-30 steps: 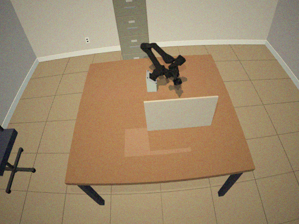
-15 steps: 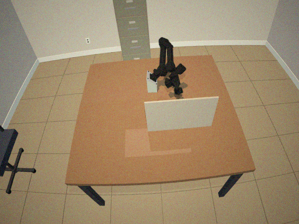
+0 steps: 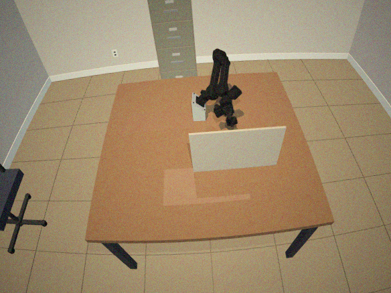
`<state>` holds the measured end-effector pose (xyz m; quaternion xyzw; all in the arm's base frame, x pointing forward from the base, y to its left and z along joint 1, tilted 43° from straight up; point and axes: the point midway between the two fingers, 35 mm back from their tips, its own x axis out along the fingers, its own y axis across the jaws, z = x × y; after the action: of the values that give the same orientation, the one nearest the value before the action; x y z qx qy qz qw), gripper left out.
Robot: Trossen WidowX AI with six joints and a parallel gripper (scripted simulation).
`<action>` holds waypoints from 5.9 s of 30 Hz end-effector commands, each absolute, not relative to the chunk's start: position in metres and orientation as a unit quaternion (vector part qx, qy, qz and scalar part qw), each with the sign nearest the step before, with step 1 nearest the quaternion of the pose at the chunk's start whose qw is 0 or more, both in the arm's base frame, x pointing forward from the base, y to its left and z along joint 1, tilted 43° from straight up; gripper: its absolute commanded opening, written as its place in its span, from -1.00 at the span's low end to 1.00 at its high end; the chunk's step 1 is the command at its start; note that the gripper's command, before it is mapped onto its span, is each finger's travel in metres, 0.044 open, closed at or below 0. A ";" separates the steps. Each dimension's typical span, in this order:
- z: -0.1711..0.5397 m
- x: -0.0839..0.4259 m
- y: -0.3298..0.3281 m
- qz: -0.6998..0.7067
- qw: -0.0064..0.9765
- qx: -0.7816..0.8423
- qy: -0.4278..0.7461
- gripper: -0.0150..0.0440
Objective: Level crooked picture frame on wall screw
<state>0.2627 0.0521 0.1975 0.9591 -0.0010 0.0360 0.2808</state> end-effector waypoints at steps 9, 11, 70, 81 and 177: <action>0.203 0.329 0.055 0.035 0.285 0.958 0.000 0.39; 0.201 0.339 0.054 0.035 0.285 0.958 0.000 0.39; 0.204 0.380 0.055 0.036 0.285 0.958 0.000 0.39; 0.204 0.380 0.055 0.036 0.285 0.958 0.000 0.39; 0.205 0.380 0.051 0.036 0.285 0.958 0.000 -0.49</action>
<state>0.3800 0.0540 0.2036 0.9571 0.0032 0.0353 0.2876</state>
